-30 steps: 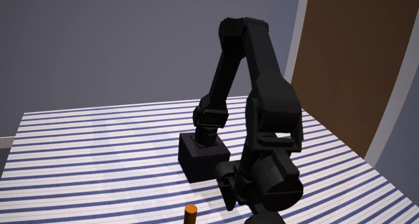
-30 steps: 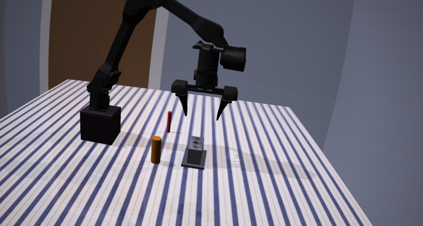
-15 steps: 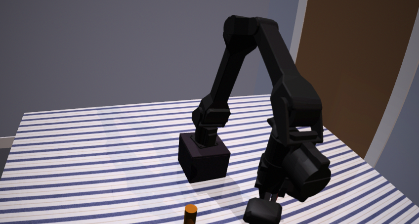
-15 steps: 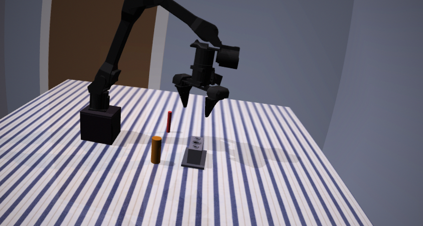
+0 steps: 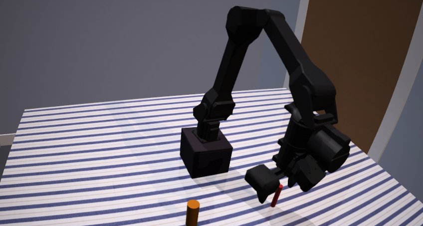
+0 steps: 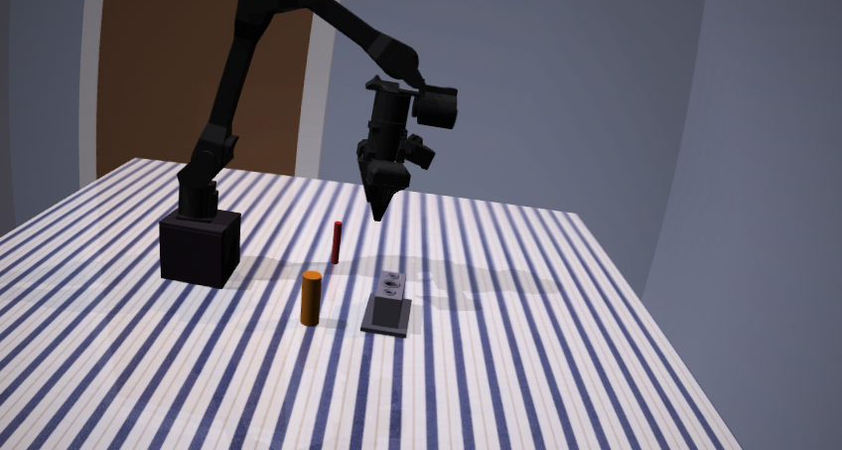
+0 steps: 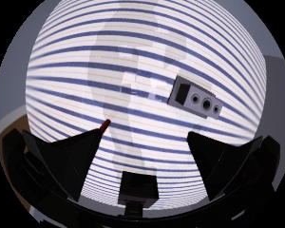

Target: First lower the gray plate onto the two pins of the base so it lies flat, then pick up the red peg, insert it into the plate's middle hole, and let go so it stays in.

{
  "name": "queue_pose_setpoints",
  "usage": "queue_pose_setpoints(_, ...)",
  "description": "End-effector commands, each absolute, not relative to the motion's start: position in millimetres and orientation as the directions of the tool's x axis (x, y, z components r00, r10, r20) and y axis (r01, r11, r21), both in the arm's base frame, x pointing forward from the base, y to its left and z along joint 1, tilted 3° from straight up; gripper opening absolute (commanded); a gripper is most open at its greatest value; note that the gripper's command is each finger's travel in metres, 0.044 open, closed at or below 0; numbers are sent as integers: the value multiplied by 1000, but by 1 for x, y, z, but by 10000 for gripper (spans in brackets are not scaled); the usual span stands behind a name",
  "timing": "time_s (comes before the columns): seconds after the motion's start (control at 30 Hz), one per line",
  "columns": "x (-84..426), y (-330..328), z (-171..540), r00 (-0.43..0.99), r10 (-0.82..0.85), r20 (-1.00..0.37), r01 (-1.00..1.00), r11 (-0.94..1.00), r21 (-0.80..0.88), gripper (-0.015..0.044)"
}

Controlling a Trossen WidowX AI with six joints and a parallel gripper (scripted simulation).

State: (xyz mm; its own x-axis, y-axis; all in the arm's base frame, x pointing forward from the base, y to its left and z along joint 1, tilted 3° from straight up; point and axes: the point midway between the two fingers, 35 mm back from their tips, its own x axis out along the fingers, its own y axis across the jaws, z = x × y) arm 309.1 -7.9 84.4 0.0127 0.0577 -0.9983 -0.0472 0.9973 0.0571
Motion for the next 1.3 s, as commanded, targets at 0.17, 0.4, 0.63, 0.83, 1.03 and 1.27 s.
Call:
queue_pose_setpoints(0.17, 270, 57, 93, 51, 55, -997, 747, 661, 75, 440)
queue_pose_setpoints(0.4, 256, 73, 91, 49, 59, -997, 922, 381, 68, 440)
queue_pose_setpoints(0.63, 255, 75, 91, 49, 61, -997, 948, 310, 65, 440)
queue_pose_setpoints(0.83, 255, 75, 91, 49, 61, -997, 948, 310, 65, 440)
queue_pose_setpoints(1.03, 255, 74, 91, 49, 60, -997, 948, 310, 65, 440)
queue_pose_setpoints(1.27, 257, 76, 62, 49, 61, -997, 948, 310, 65, 440)
